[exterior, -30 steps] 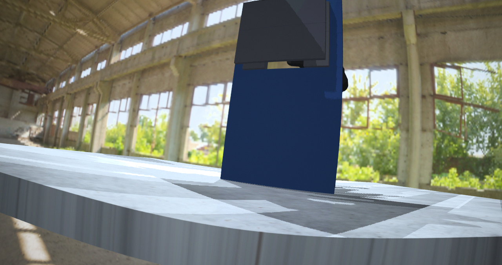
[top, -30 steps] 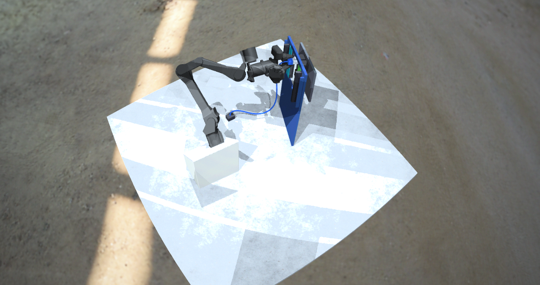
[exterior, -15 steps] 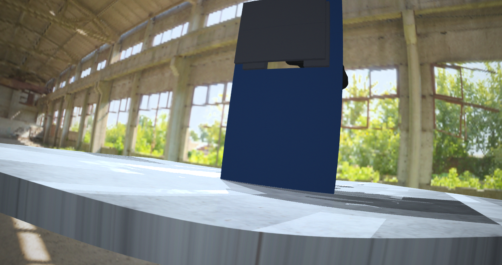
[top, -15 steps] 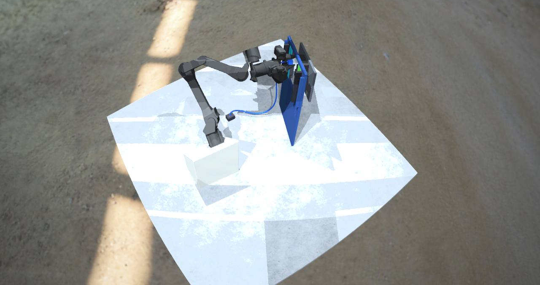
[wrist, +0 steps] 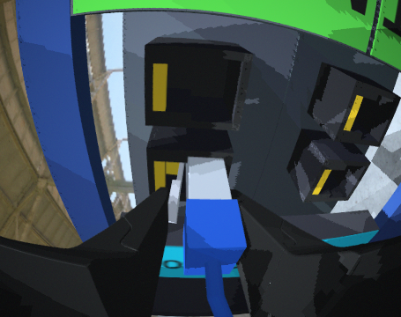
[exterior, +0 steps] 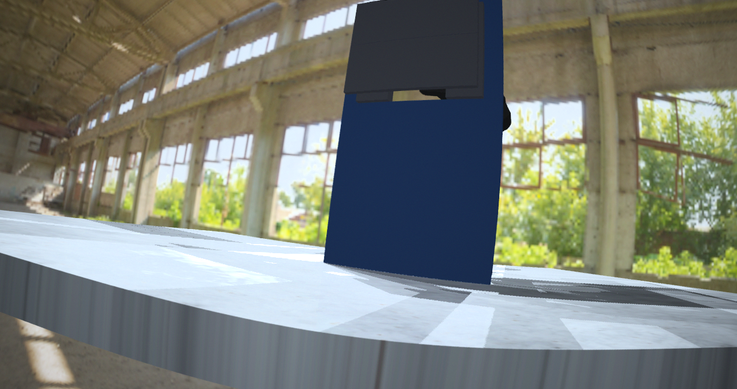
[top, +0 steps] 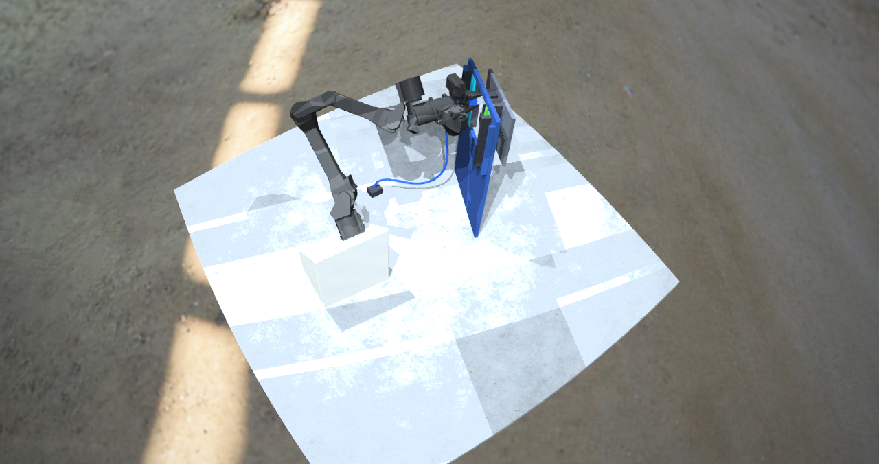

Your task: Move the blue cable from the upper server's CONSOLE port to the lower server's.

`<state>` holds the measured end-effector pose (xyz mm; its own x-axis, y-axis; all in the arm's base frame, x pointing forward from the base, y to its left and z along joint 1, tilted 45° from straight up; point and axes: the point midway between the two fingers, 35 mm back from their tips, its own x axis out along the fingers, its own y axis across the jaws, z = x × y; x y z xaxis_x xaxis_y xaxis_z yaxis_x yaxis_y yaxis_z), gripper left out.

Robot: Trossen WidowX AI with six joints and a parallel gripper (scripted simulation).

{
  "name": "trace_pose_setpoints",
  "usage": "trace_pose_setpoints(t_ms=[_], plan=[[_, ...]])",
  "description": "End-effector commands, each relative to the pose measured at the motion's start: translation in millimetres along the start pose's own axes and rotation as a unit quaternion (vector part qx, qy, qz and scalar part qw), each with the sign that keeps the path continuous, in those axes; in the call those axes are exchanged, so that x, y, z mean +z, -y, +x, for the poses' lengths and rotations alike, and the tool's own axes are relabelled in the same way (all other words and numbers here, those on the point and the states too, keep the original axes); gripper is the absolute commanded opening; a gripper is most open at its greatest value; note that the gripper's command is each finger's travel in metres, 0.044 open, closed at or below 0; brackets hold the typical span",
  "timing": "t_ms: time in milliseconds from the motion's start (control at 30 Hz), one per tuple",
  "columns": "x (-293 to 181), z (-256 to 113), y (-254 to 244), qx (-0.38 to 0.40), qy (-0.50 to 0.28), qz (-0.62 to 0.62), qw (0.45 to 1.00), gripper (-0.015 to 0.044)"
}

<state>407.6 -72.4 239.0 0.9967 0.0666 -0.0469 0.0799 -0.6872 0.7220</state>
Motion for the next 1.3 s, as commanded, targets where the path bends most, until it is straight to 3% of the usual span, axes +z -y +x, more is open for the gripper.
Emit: trace_pose_setpoints(t_ms=[0, 500, 1267], plan=[[0.0, -0.2, 0.0, 0.000, 0.000, 0.000, 1.000, 0.0099], [0.0, -0.2, 0.0, 0.000, 0.000, 0.000, 1.000, 0.0000], [-2.1, -7.0, 0.9, 0.000, 0.003, 0.003, 1.000, 0.0000]])
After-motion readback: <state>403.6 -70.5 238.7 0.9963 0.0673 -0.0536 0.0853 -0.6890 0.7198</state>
